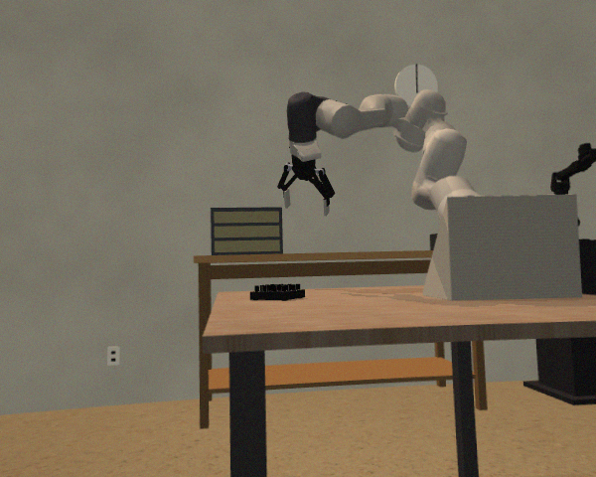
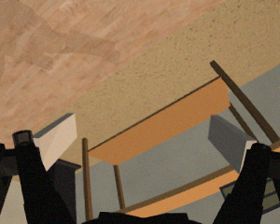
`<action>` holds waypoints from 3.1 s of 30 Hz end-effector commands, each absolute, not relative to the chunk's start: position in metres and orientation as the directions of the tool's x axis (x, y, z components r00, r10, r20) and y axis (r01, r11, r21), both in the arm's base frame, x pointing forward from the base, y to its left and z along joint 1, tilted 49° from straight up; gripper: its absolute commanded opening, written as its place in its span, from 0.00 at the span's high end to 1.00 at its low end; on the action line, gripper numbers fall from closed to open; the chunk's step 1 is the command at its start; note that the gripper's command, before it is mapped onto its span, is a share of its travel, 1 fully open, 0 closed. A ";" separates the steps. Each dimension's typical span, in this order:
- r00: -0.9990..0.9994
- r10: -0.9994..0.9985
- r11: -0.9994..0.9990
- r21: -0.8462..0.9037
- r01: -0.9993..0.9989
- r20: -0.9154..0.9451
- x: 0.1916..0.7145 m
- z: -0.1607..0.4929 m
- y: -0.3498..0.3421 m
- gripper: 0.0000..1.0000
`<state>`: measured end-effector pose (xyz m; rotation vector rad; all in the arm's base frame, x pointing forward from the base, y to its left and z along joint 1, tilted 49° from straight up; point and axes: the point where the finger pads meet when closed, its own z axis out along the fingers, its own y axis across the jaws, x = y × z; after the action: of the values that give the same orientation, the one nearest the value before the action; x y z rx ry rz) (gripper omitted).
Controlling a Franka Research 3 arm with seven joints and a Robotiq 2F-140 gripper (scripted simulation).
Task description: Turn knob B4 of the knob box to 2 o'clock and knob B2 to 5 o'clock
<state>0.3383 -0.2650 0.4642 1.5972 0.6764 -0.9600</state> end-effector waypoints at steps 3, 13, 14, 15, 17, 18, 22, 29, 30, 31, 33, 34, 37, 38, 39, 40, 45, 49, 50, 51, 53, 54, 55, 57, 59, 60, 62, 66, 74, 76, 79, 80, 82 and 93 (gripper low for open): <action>0.509 -0.059 -0.237 0.507 0.829 -0.859 0.338 0.464 -0.265 0.00; 0.509 -0.059 -0.237 0.507 0.829 -0.859 0.338 0.464 -0.265 0.00; 0.509 -0.059 -0.237 0.507 0.829 -0.859 0.338 0.464 -0.265 0.00; 0.509 -0.059 -0.237 0.507 0.829 -0.859 0.338 0.464 -0.265 0.00; 0.509 -0.059 -0.237 0.507 0.829 -0.859 0.338 0.464 -0.265 0.00; 0.509 -0.059 -0.237 0.508 0.828 -0.859 0.338 0.464 -0.265 0.00; 0.571 -0.045 -0.232 0.564 0.792 -0.820 0.350 0.447 -0.264 0.00; 0.682 -0.020 -0.236 0.666 0.708 -0.731 0.370 0.412 -0.261 0.00; 0.690 -0.018 -0.237 0.674 0.700 -0.723 0.372 0.410 -0.261 0.00; 0.699 -0.016 -0.238 0.682 0.692 -0.715 0.374 0.407 -0.261 0.00; 0.705 -0.015 -0.239 0.687 0.686 -0.709 0.375 0.404 -0.260 0.00; 0.705 -0.015 -0.239 0.687 0.686 -0.709 0.375 0.404 -0.260 0.00; 0.749 -0.005 -0.248 0.727 0.641 -0.662 0.383 0.389 -0.259 0.00; 0.757 -0.004 -0.250 0.734 0.632 -0.653 0.384 0.386 -0.258 0.00; 0.761 -0.003 -0.251 0.737 0.627 -0.649 0.385 0.384 -0.258 0.00; 0.772 -0.001 -0.254 0.747 0.615 -0.636 0.387 0.380 -0.257 0.00; 0.809 0.005 -0.266 0.779 0.567 -0.587 0.394 0.365 -0.255 0.00; 0.837 0.008 -0.278 0.803 0.528 -0.547 0.400 0.352 -0.254 0.00; 0.837 0.008 -0.278 0.803 0.528 -0.547 0.400 0.352 -0.254 0.00; 0.837 0.008 -0.278 0.803 0.528 -0.547 0.400 0.352 -0.254 0.00; 0.862 0.010 -0.290 0.823 0.488 -0.507 0.404 0.340 -0.252 0.00; 0.868 0.010 -0.294 0.828 0.477 -0.496 0.406 0.337 -0.251 0.00; 0.871 0.010 -0.295 0.831 0.472 -0.491 0.406 0.336 -0.251 0.00; 0.885 0.010 -0.304 0.842 0.446 -0.465 0.409 0.328 -0.250 0.00; 0.896 0.009 -0.311 0.850 0.424 -0.444 0.411 0.322 -0.248 0.00; 0.901 0.009 -0.315 0.854 0.413 -0.433 0.412 0.319 -0.248 0.00; 0.912 0.007 -0.323 0.862 0.391 -0.411 0.415 0.313 -0.247 0.00; 0.930 0.003 -0.338 0.875 0.346 -0.367 0.419 0.301 -0.244 0.00; 0.960 -0.011 -0.370 0.893 0.255 -0.279 0.426 0.276 -0.239 0.00; 0.966 -0.016 -0.378 0.896 0.232 -0.257 0.428 0.270 -0.238 0.00; 0.975 -0.025 -0.391 0.900 0.195 -0.222 0.430 0.261 -0.236 0.00; 0.977 -0.028 -0.395 0.900 0.183 -0.211 0.431 0.258 -0.235 0.00; 0.981 -0.034 -0.402 0.901 0.160 -0.189 0.433 0.252 -0.234 0.00; 0.994 -0.079 -0.443 0.896 0.029 -0.070 0.440 0.220 -0.225 0.00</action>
<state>0.4358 -0.2281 0.2306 2.0072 0.1016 -0.2224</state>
